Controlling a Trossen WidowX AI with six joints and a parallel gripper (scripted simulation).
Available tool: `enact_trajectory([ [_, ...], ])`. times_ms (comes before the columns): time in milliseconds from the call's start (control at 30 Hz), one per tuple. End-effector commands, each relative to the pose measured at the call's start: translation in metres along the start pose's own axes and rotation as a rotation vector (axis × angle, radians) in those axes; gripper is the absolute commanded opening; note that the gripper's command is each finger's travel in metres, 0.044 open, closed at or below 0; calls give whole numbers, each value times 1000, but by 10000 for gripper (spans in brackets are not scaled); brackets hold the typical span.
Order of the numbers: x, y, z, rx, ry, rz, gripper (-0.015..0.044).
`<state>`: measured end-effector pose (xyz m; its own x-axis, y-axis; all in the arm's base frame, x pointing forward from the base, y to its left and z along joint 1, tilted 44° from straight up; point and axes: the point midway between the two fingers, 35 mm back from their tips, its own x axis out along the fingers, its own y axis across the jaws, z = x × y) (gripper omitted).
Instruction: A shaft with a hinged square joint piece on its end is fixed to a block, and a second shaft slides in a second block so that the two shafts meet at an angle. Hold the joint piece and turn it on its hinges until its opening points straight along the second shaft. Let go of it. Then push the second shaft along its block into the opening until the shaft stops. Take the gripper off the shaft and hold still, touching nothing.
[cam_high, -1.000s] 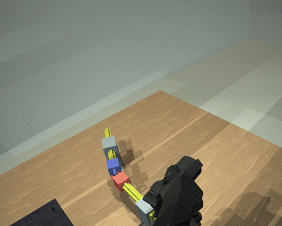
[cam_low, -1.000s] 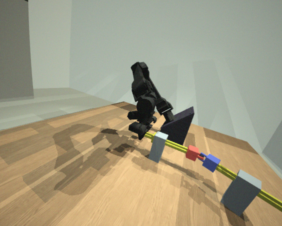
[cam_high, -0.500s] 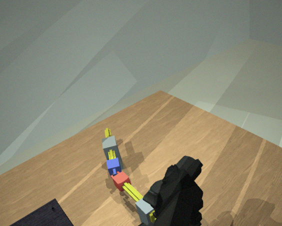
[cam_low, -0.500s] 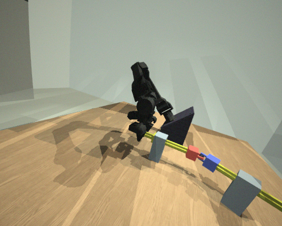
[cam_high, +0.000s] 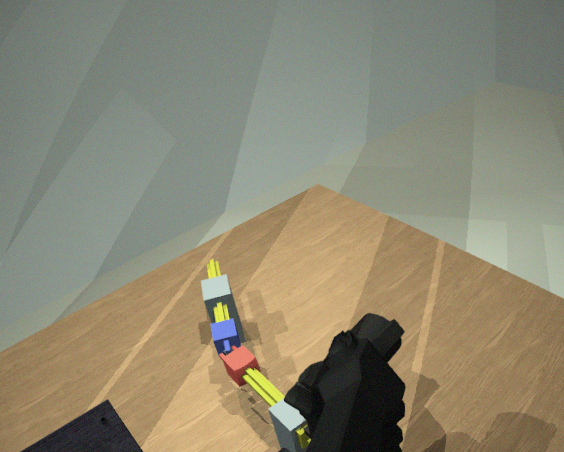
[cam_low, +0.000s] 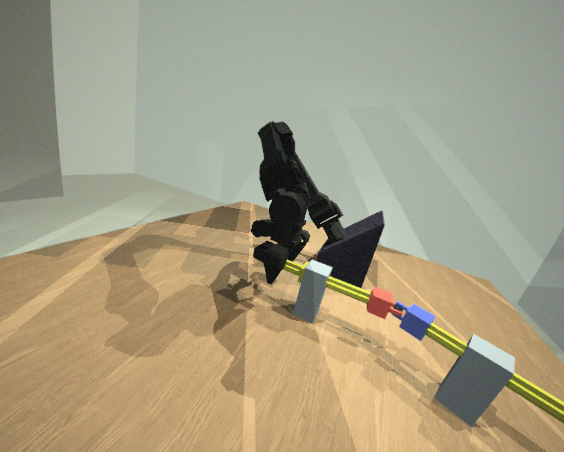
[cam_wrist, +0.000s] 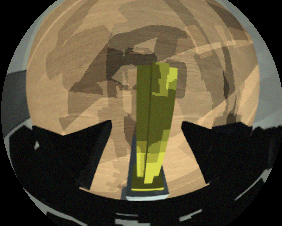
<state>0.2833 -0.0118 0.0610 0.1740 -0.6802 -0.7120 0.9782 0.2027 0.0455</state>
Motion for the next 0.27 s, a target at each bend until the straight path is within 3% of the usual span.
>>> enact_trajectory([
  [0, 0, 0, 0, 1, 0, 1, 440],
  [233, -29, 0, 0, -2, 7, -1, 440],
])
